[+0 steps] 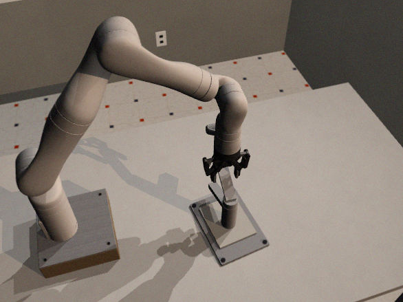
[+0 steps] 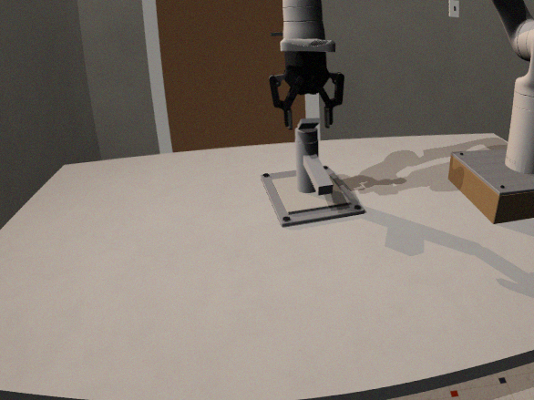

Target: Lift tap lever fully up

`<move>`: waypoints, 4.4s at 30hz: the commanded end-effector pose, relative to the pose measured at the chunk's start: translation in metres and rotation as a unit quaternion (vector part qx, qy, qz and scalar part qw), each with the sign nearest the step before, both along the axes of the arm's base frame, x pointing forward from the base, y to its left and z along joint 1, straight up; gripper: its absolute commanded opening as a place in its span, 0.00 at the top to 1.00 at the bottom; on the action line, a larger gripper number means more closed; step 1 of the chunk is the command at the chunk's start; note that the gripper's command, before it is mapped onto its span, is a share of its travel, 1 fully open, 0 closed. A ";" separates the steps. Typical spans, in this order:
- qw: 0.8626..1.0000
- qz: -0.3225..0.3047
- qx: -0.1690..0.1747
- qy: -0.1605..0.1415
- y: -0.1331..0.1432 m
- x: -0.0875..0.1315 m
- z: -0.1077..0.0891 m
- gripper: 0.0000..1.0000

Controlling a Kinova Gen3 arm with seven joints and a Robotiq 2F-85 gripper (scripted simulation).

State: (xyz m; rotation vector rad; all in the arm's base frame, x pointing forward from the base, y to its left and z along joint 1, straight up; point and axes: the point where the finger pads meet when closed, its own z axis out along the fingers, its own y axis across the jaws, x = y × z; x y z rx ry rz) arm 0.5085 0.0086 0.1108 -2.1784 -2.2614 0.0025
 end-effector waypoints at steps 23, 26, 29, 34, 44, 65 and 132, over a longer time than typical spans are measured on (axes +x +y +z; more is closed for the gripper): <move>1.000 0.000 0.000 -0.001 0.000 0.001 0.001 0.26; 1.000 0.000 0.000 -0.001 0.000 0.001 0.001 0.26; 1.000 0.000 0.000 -0.001 0.000 0.001 0.001 0.26; 1.000 0.000 0.000 -0.001 0.000 0.001 0.001 0.26; 1.000 0.000 0.000 -0.001 0.000 0.001 0.008 0.26; 1.000 0.000 0.000 -0.001 0.000 0.001 0.057 0.26; 1.000 0.000 0.000 -0.001 0.000 0.001 0.071 0.90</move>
